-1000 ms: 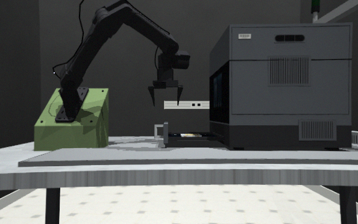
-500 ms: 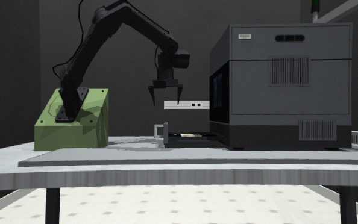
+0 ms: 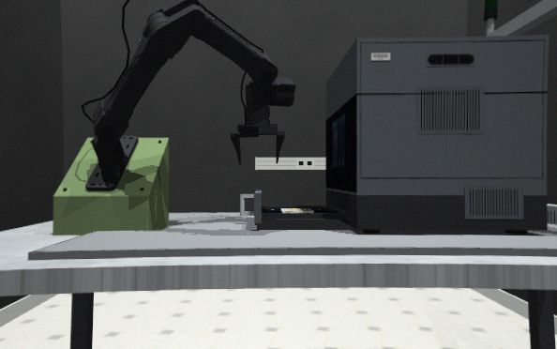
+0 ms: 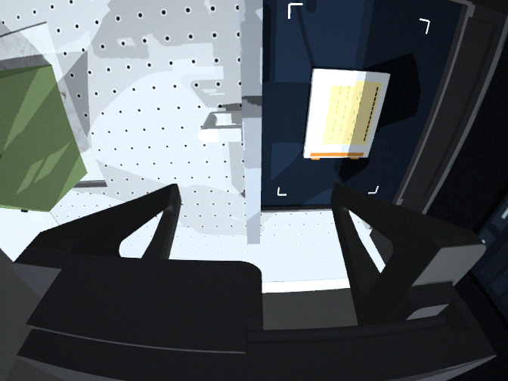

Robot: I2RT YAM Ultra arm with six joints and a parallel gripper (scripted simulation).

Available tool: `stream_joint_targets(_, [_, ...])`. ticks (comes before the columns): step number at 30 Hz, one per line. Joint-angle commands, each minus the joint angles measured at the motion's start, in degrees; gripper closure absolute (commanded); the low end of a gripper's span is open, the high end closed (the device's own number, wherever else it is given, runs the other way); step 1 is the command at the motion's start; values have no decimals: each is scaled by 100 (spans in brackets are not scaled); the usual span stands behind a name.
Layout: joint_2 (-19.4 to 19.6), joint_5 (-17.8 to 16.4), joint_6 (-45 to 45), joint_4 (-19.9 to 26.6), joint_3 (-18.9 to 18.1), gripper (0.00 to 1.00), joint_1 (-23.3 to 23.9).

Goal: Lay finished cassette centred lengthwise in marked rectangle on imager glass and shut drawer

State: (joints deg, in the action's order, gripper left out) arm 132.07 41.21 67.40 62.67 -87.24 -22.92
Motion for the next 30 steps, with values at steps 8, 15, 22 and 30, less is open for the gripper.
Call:
stream_joint_targets(8, [-71,-120,-46,69,-148,0,-164])
stream_joint_targets(15, [-281,-139,-521,86,285,65,-225])
stream_joint_targets(22, [-802,-261,-2139,111,1029,65,-498])
stream_joint_targets(30, [-1225,-371,-3655,218,1588,65,-797])
